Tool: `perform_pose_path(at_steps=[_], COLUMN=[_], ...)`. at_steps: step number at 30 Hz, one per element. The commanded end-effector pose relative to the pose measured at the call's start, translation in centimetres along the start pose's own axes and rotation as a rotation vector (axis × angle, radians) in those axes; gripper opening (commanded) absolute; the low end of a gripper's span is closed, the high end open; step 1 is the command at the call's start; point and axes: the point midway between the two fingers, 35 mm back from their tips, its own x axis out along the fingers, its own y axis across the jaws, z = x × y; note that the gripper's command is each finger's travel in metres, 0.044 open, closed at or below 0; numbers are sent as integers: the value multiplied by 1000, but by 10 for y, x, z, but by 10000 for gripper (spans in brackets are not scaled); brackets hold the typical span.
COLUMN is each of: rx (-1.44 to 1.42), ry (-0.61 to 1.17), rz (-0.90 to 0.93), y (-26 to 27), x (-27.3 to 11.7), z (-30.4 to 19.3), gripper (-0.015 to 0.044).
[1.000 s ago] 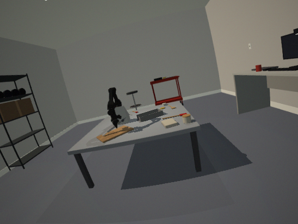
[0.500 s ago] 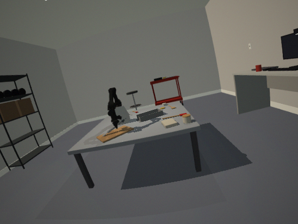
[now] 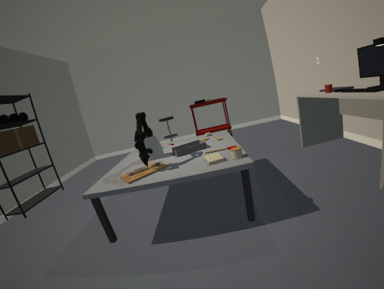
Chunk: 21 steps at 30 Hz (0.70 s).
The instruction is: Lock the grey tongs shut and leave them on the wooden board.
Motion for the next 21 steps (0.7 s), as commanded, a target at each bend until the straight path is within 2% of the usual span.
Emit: perform_pose_path(at_steps=[1,6,16,21], rx=[0,-2,-8,-7], ry=[0,-6,-53,-60], rz=[0,5,82,97], y=[0,-2,12,18], x=[0,-13,-110,-122], z=[0,11,126,143], gripper=[440,440,440,440])
